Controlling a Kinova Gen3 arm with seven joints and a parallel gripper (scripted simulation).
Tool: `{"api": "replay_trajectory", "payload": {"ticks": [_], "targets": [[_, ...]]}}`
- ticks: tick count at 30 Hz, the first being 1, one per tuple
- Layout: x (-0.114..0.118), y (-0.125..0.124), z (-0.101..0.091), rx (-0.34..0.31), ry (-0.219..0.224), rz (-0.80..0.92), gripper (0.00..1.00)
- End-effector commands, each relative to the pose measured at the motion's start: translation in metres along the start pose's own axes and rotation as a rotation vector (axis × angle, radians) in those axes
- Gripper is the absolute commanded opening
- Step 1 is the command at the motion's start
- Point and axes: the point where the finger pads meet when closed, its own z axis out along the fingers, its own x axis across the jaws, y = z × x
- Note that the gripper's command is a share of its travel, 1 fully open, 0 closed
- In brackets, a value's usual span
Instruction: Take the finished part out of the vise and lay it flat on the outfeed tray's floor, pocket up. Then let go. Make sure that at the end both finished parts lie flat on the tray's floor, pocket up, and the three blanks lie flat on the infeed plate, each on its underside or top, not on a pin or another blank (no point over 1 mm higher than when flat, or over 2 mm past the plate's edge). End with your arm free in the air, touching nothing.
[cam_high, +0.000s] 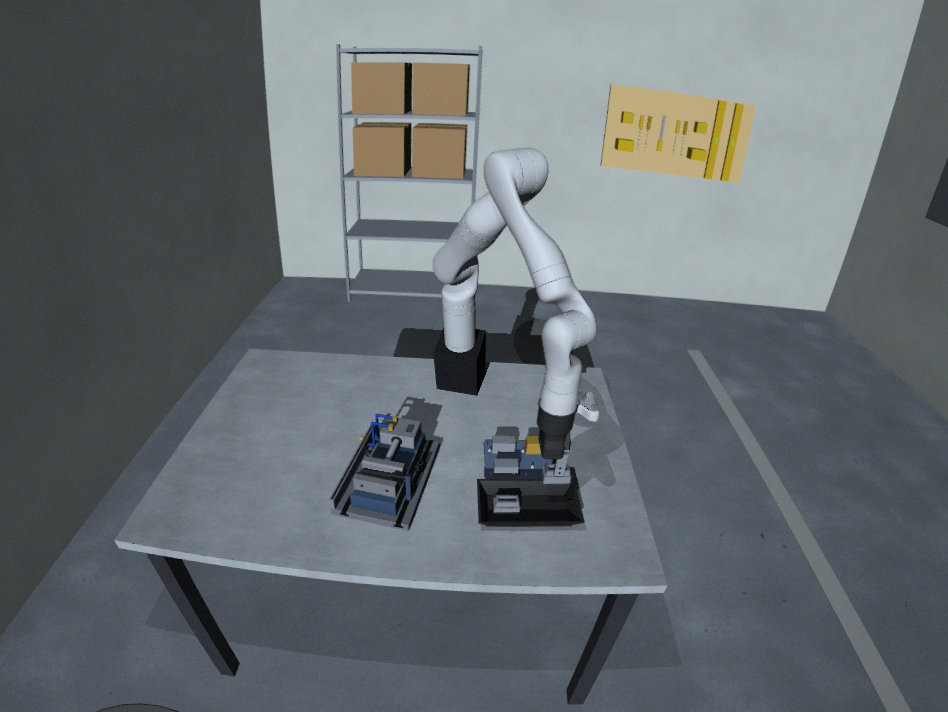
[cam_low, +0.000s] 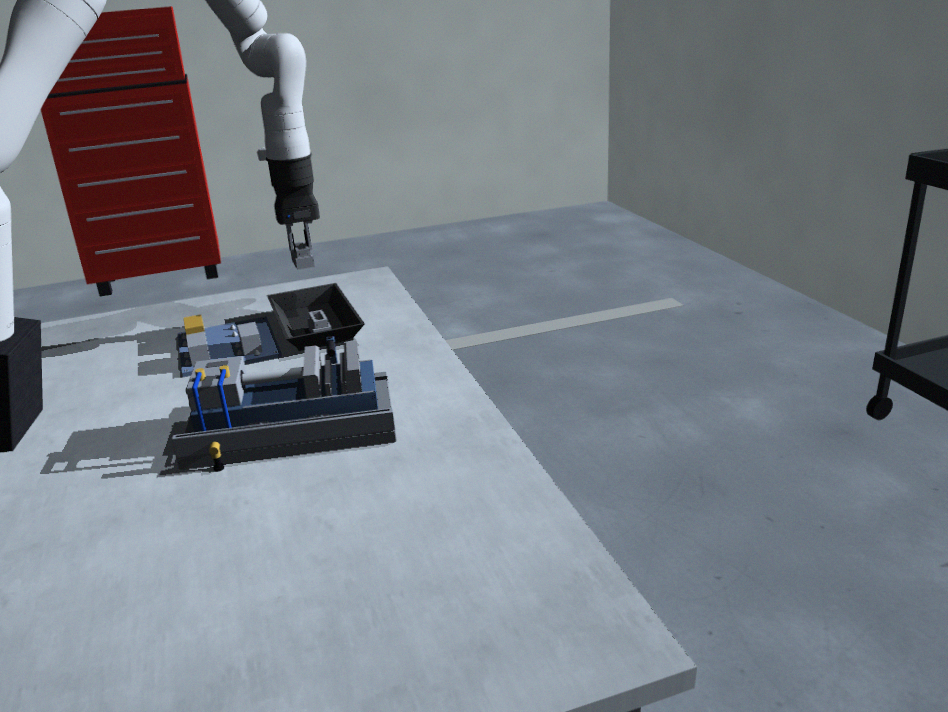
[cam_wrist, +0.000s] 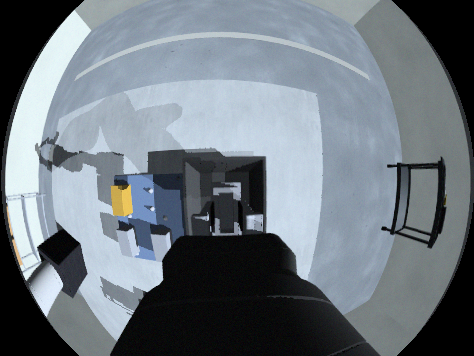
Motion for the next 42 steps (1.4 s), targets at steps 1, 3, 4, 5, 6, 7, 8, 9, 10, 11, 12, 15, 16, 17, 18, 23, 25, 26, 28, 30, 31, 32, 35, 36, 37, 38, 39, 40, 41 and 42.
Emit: {"api": "replay_trajectory", "payload": {"ticks": [1,3,4,5,6,7,8,9,10,11,12,15,16,17,18,23,25,26,28,30,31,32,35,36,37,38,39,40,41,42], "targets": [[0.000,0.001,0.006,-0.001,0.002,-0.006,0.00],[0.000,0.001,0.009,-0.001,0.002,-0.006,0.00],[0.000,0.001,0.011,-0.001,0.002,-0.006,0.00],[0.000,0.001,0.012,-0.001,0.002,-0.006,0.00],[0.000,0.001,0.014,-0.001,0.002,-0.006,0.00],[0.000,0.001,0.015,-0.001,0.002,-0.006,0.00],[0.000,0.001,0.017,-0.001,0.002,-0.006,0.00],[0.000,0.001,0.019,-0.001,0.002,-0.006,0.00],[0.000,0.001,0.019,-0.001,0.002,-0.006,0.00],[0.000,0.001,0.019,-0.001,0.002,-0.006,0.00],[0.001,0.001,0.020,0.000,0.003,-0.006,0.00],[0.000,0.001,0.026,-0.001,0.002,-0.006,0.00],[0.000,0.001,0.028,-0.001,0.002,-0.006,0.00],[0.000,0.001,0.030,0.000,0.002,-0.006,0.00],[0.001,0.001,0.032,0.000,0.002,-0.006,0.00],[0.001,0.001,0.042,0.000,0.003,-0.006,0.00],[0.001,0.001,0.046,0.000,0.003,-0.006,0.00],[0.001,0.001,0.048,0.000,0.003,-0.006,0.00],[0.001,0.001,0.048,0.000,0.003,-0.006,0.00],[0.001,0.001,0.052,0.000,0.003,-0.006,0.00],[0.001,0.001,0.054,0.000,0.003,-0.006,0.00],[0.001,0.001,0.056,0.001,0.003,-0.006,0.00],[0.001,0.000,0.062,0.001,0.004,-0.006,0.00],[0.001,0.000,0.064,0.001,0.004,-0.006,0.00],[0.001,0.000,0.066,0.001,0.004,-0.006,0.00],[0.002,0.000,0.067,0.001,0.004,-0.006,0.00],[0.002,0.000,0.069,0.002,0.005,-0.006,0.00],[0.002,0.000,0.071,0.002,0.005,-0.006,0.00],[0.002,0.000,0.072,0.002,0.005,-0.006,0.00],[0.002,0.000,0.074,0.002,0.005,-0.006,0.00]]}}
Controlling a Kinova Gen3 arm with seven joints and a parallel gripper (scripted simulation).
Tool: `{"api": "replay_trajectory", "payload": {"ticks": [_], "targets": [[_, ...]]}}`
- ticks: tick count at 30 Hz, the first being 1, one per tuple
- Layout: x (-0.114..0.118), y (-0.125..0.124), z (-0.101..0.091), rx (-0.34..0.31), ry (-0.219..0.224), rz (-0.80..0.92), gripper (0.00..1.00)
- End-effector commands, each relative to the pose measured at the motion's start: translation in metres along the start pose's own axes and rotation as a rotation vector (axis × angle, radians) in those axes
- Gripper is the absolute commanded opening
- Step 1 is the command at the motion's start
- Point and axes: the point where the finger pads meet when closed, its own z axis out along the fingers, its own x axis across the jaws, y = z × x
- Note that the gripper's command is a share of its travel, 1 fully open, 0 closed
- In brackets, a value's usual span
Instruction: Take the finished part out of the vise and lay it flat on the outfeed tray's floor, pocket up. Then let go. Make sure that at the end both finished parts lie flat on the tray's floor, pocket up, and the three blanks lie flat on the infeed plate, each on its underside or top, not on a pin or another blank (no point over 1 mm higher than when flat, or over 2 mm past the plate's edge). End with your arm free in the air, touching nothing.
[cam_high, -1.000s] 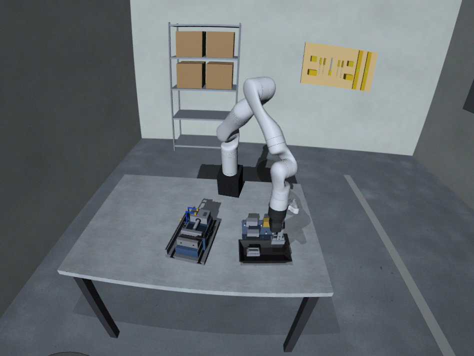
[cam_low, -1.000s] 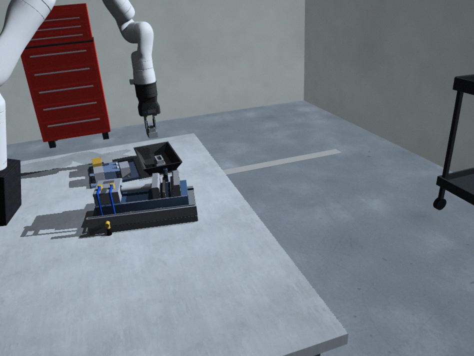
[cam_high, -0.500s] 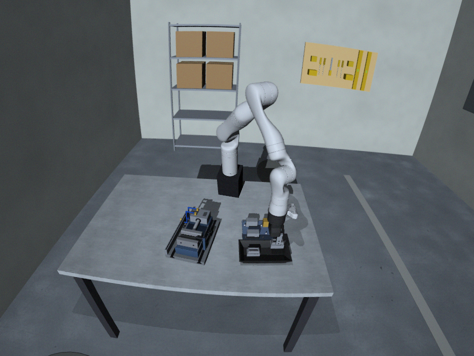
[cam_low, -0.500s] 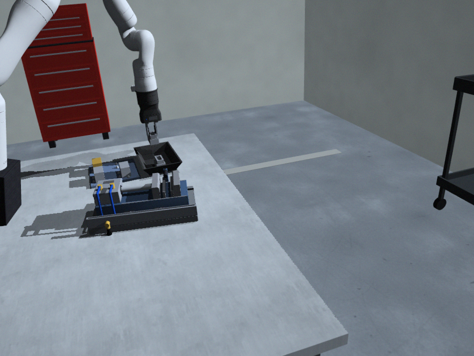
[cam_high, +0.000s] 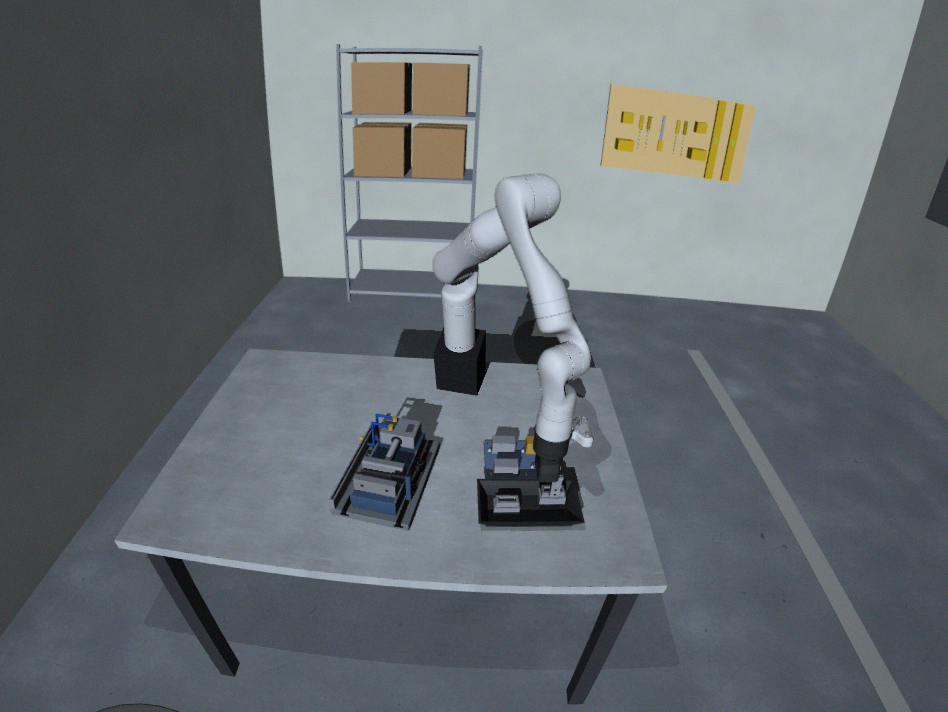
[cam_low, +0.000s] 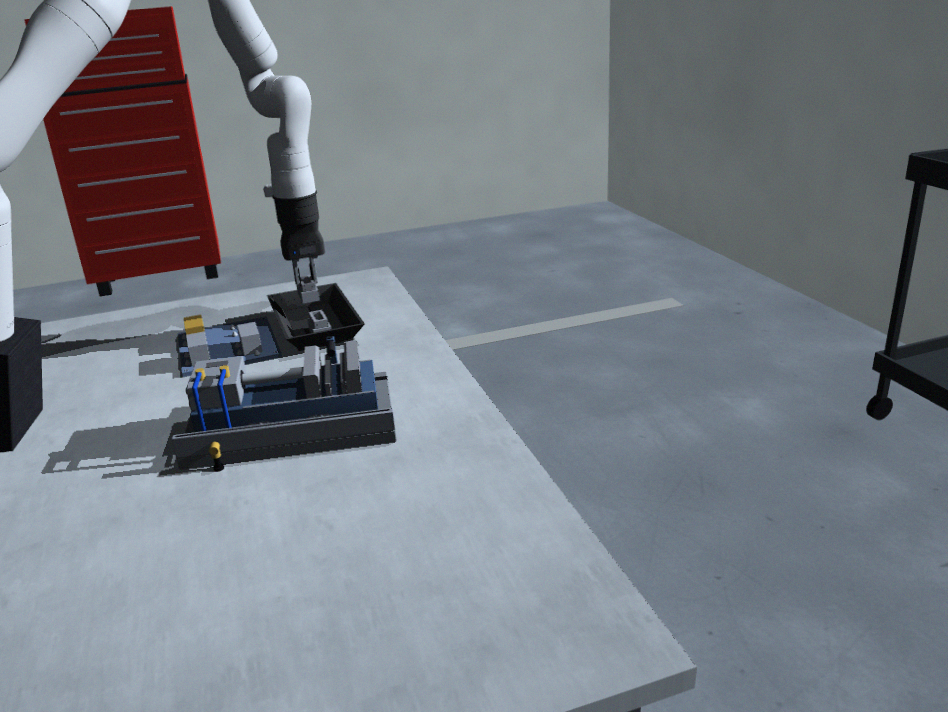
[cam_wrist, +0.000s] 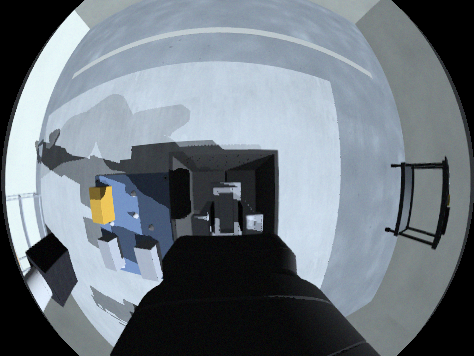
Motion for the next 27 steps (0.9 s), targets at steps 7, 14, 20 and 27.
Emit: {"api": "replay_trajectory", "payload": {"ticks": [7,14,20,27], "targets": [[0.002,-0.001,0.013,0.003,0.003,-0.006,0.00],[0.001,-0.001,0.019,0.002,0.002,-0.006,0.00],[0.001,0.000,0.021,0.001,0.001,-0.006,0.00],[0.001,0.000,0.022,0.001,0.001,-0.006,0.00]]}}
